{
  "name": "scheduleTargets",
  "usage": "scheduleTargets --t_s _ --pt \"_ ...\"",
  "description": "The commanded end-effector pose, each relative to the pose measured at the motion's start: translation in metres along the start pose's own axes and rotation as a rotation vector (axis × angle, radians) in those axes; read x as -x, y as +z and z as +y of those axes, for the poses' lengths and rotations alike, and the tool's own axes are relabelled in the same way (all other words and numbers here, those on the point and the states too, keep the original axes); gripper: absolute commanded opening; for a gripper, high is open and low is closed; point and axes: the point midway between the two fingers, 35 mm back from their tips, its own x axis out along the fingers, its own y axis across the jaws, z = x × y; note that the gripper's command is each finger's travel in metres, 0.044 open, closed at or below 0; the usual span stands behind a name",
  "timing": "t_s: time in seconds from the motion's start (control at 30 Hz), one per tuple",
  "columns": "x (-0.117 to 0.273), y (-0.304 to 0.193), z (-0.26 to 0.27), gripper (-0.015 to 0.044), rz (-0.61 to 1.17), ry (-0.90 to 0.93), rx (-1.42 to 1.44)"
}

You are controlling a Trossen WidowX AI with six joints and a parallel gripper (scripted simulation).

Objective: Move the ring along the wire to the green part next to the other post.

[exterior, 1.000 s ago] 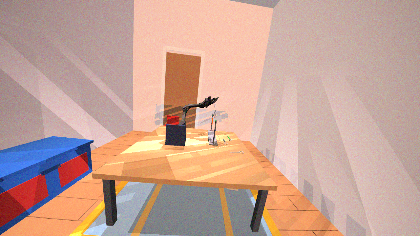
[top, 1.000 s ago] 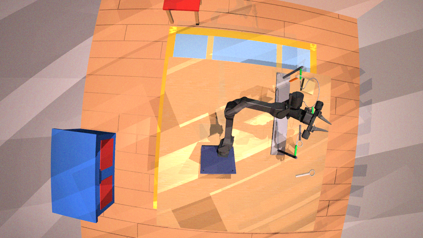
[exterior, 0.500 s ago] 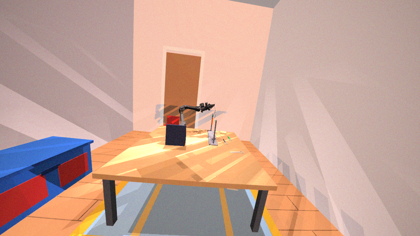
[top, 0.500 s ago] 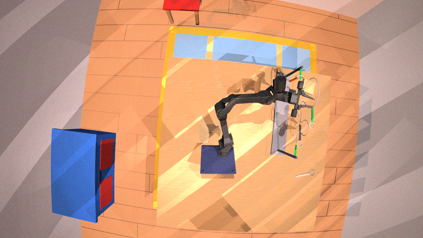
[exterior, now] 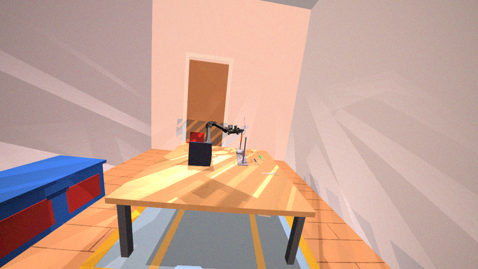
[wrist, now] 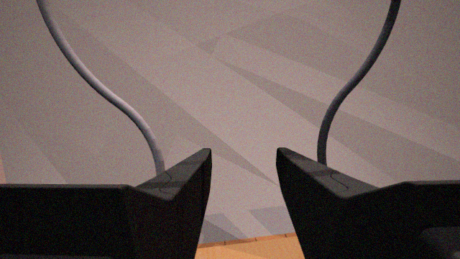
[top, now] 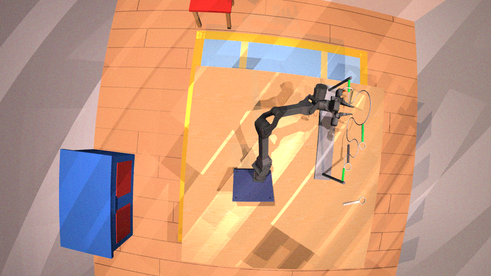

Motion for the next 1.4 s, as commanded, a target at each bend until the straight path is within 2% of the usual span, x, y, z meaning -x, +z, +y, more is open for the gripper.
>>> scheduleTargets --t_s 0.0,0.53,0.83,0.97,1.2,1.37 --pt "0.009 -0.029 0.009 0.016 0.066 0.014 0.046" --pt "0.077 -0.128 0.068 0.016 0.175 0.054 0.032" --pt "0.151 -0.189 0.097 0.016 0.243 0.092 0.032" --pt "0.147 -0.187 0.099 0.016 0.245 0.093 0.032" --pt "0.095 -0.154 0.105 0.016 0.241 0.097 0.034" --pt "0.092 -0.154 0.106 0.016 0.241 0.097 0.034"
